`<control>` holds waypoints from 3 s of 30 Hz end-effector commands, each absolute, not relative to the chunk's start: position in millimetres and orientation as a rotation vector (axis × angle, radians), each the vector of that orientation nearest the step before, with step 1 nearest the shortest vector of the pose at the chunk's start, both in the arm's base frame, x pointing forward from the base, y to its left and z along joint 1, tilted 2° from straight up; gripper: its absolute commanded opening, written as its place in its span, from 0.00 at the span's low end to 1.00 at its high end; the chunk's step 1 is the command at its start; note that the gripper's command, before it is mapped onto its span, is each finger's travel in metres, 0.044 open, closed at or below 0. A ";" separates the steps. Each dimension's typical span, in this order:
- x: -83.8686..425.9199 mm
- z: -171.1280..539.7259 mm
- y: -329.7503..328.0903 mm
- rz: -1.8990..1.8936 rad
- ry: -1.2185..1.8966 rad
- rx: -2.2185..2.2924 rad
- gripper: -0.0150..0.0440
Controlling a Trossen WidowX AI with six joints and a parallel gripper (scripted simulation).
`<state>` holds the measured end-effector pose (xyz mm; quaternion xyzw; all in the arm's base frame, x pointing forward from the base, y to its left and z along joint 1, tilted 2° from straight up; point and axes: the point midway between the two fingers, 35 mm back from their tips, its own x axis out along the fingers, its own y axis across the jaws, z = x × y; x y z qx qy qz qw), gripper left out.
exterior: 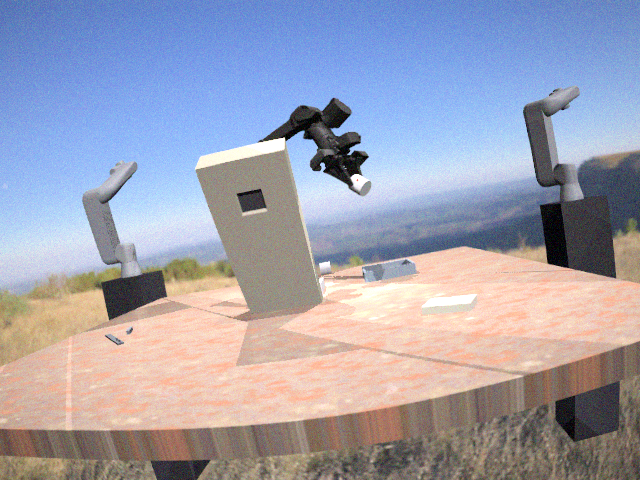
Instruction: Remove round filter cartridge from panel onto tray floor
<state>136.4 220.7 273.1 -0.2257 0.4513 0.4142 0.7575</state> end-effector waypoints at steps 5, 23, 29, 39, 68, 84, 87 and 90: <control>98.8 267.1 242.4 1.119 0.913 -0.598 0.25; 60.1 234.9 261.5 1.261 0.871 -0.678 0.25; 34.6 214.5 267.4 1.344 0.841 -0.730 0.25; -10.8 178.1 269.8 1.490 0.790 -0.809 0.25; -69.0 79.6 260.5 1.674 0.722 -0.904 0.25; -69.2 59.3 256.4 1.676 0.732 -0.917 0.57; -69.2 59.3 256.4 1.676 0.732 -0.917 0.70; -69.2 59.3 256.4 1.676 0.732 -0.917 0.83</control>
